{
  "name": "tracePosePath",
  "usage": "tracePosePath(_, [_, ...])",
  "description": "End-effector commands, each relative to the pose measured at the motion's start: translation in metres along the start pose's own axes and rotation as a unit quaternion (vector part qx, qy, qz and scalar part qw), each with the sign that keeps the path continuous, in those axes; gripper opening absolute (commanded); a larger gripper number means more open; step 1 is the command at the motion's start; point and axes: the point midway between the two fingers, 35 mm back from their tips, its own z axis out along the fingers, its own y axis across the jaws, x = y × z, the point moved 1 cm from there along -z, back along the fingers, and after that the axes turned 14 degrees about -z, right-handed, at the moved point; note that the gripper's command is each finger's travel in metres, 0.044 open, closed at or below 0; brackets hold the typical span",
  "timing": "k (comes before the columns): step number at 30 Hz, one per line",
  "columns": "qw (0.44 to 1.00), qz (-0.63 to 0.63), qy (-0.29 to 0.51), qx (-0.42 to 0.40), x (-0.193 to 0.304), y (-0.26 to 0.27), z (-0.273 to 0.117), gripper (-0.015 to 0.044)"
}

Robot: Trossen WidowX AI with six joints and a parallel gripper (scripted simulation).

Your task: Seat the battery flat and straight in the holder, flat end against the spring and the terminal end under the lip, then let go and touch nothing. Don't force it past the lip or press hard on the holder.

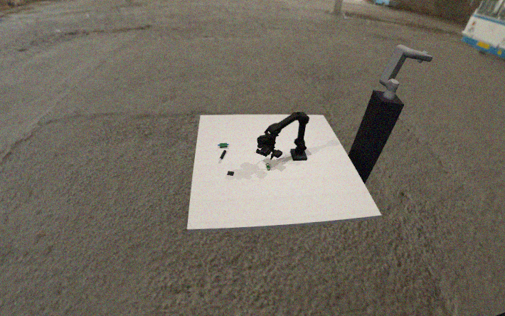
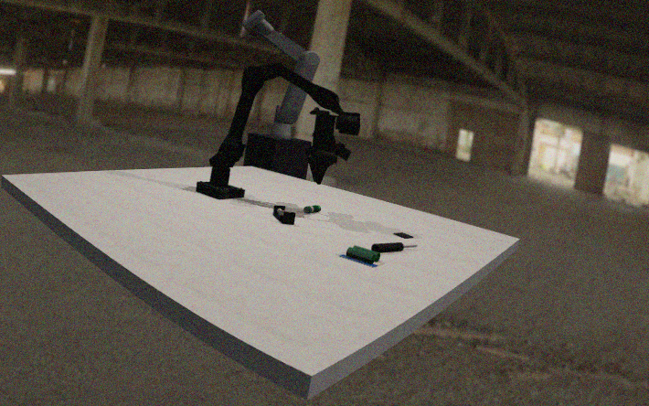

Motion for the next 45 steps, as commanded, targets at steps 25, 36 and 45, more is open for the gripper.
tracePosePath(25, [0.926, -0.377, 0.008, -0.014, -0.003, 0.009, 0.053, 0.0229])
tracePosePath(36, [0.926, -0.377, 0.008, -0.014, -0.003, 0.009, 0.071, 0.0229])
tracePosePath(45, [0.926, -0.377, 0.008, -0.015, -0.002, 0.010, 0.085, 0.0229])
